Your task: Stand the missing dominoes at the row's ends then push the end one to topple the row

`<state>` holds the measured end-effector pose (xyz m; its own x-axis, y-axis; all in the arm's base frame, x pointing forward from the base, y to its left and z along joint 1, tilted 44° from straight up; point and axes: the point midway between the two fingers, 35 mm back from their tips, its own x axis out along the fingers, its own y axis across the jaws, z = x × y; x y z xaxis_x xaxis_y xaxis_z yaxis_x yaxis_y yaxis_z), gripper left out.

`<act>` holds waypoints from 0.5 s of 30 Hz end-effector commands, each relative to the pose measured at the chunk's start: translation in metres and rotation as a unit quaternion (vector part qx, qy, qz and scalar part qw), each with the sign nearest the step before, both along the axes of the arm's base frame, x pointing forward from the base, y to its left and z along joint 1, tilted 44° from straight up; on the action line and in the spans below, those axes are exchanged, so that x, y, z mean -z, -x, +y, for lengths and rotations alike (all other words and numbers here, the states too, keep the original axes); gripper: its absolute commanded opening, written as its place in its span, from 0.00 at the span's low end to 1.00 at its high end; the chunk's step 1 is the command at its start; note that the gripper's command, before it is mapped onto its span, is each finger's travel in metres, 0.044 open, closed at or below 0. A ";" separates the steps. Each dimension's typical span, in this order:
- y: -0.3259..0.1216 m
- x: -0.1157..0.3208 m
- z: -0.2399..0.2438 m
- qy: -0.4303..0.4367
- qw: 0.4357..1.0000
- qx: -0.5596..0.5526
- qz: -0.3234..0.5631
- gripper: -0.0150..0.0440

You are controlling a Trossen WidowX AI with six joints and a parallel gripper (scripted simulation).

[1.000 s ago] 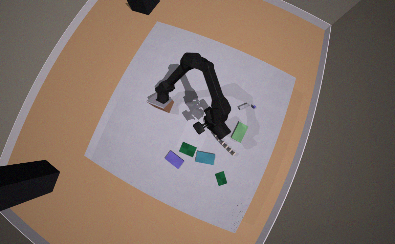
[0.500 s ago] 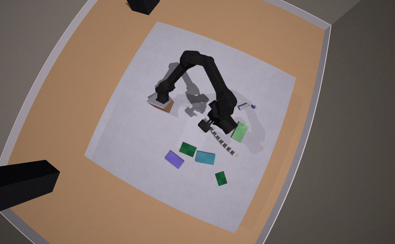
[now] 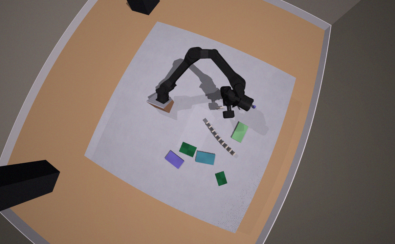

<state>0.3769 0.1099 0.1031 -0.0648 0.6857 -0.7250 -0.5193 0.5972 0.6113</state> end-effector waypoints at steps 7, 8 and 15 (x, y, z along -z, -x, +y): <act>-0.002 0.000 0.008 -0.005 1.000 -0.014 -0.020 1.00; -0.002 0.006 0.013 -0.005 1.000 -0.014 -0.020 1.00; 0.002 0.044 0.047 -0.006 1.000 -0.014 -0.020 1.00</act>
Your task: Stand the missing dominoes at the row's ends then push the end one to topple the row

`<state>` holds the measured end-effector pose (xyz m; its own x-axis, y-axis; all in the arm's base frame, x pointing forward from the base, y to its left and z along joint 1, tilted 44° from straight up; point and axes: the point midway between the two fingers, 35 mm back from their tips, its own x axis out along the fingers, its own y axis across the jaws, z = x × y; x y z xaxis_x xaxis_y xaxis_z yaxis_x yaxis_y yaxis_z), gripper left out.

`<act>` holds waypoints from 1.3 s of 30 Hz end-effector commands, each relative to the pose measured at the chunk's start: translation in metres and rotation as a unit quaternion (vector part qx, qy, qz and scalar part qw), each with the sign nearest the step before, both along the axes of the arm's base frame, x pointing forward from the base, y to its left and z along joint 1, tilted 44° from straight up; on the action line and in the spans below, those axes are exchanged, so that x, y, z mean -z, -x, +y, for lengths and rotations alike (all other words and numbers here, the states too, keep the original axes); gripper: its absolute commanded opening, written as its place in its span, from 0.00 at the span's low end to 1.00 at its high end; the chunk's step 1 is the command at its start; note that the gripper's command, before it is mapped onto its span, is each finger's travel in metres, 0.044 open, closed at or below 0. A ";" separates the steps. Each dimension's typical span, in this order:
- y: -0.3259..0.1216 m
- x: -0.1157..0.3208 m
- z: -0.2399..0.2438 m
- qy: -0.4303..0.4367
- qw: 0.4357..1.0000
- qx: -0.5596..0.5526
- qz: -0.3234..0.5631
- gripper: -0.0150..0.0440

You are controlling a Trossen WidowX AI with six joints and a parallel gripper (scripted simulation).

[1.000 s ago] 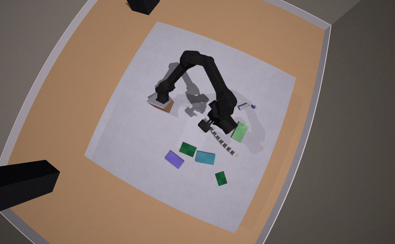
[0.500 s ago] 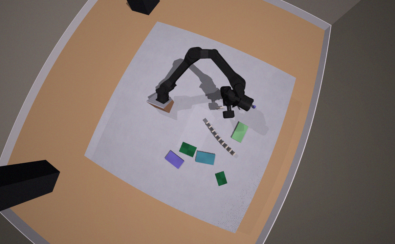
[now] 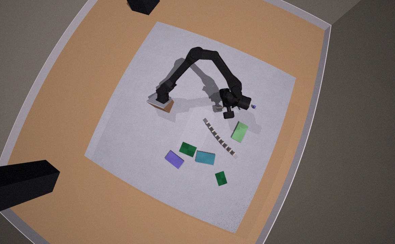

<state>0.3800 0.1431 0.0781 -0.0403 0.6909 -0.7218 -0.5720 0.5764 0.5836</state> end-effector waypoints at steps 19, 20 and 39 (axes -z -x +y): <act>0.007 0.029 0.025 -0.002 1.000 0.000 0.010 1.00; 0.007 0.029 0.025 -0.002 1.000 0.000 0.010 1.00; 0.007 0.029 0.025 -0.002 1.000 0.000 0.010 0.29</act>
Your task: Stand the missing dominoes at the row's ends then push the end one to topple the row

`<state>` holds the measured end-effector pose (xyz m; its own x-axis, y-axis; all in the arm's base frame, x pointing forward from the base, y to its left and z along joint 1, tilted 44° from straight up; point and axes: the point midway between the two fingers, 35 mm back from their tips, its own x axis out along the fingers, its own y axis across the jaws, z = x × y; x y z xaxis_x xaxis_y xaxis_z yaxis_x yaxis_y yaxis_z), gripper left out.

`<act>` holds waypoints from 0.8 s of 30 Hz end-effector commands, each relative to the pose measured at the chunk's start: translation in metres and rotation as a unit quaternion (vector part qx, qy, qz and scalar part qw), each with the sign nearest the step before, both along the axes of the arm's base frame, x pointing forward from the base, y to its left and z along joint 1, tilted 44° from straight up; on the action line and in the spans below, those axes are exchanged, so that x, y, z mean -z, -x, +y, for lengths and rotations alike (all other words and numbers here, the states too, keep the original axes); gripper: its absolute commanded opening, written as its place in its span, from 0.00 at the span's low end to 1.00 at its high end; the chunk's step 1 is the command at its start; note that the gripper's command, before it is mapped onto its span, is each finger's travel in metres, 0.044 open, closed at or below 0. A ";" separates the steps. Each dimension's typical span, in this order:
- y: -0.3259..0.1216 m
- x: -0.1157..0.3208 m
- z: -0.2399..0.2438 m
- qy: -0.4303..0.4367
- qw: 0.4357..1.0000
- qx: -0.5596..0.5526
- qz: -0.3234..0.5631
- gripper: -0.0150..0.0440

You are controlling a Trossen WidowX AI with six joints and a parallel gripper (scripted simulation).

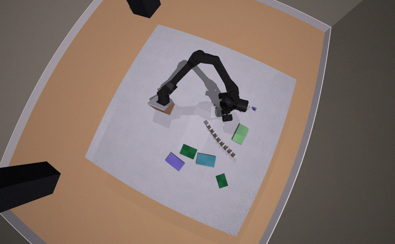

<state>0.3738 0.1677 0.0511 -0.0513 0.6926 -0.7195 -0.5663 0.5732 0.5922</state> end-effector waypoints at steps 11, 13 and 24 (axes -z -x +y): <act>-0.001 -0.011 -0.013 0.000 1.000 0.002 0.004 0.29; -0.004 -0.027 -0.030 0.000 1.000 0.002 0.004 0.29; -0.015 -0.103 -0.110 0.003 1.000 0.002 0.004 0.29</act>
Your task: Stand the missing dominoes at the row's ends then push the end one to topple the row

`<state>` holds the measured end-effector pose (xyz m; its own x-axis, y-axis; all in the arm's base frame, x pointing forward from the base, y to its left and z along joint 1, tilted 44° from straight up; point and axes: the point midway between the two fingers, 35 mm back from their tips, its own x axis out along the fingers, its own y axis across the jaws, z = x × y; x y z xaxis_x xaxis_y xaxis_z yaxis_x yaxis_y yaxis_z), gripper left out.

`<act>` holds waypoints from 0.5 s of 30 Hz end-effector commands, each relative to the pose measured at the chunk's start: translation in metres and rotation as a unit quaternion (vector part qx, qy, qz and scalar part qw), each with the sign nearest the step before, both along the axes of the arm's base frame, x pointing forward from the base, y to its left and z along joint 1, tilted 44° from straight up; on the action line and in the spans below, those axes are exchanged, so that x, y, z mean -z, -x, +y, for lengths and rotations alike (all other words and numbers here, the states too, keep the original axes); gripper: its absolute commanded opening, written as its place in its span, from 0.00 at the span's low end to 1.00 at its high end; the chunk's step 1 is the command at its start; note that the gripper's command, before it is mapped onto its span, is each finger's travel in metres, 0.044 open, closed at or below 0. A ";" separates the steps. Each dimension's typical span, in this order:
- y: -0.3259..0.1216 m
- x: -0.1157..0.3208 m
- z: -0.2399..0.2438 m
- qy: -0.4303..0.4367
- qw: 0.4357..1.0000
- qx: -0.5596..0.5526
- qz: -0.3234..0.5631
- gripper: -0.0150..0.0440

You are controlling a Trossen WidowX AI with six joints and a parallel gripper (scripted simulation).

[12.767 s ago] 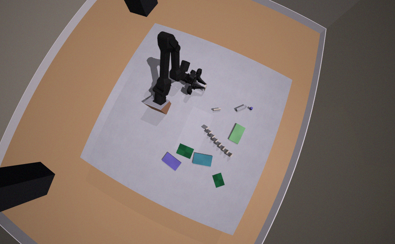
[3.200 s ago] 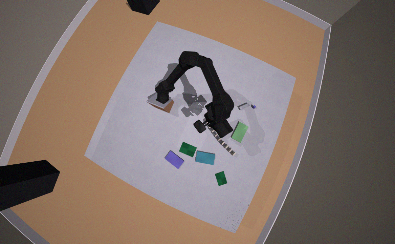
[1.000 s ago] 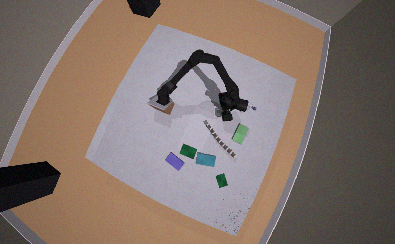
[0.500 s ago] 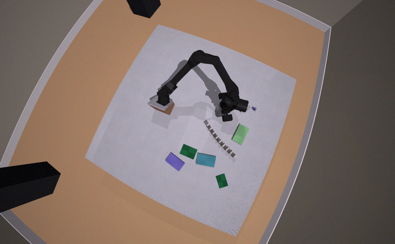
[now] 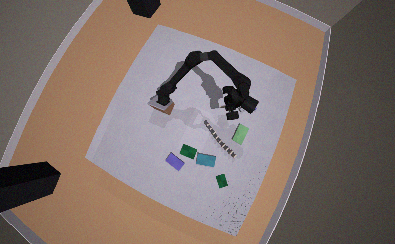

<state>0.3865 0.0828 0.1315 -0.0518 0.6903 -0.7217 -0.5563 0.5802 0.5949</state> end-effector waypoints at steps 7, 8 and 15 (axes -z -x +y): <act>0.014 -0.036 -0.020 0.002 1.000 0.017 0.018 0.29; 0.024 -0.044 -0.015 0.003 0.999 0.029 0.031 0.29; 0.108 -0.081 0.010 0.010 0.986 0.118 0.117 0.29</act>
<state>0.3218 0.0813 0.1952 -0.0583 0.6872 -0.7241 -0.3609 0.6618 0.6571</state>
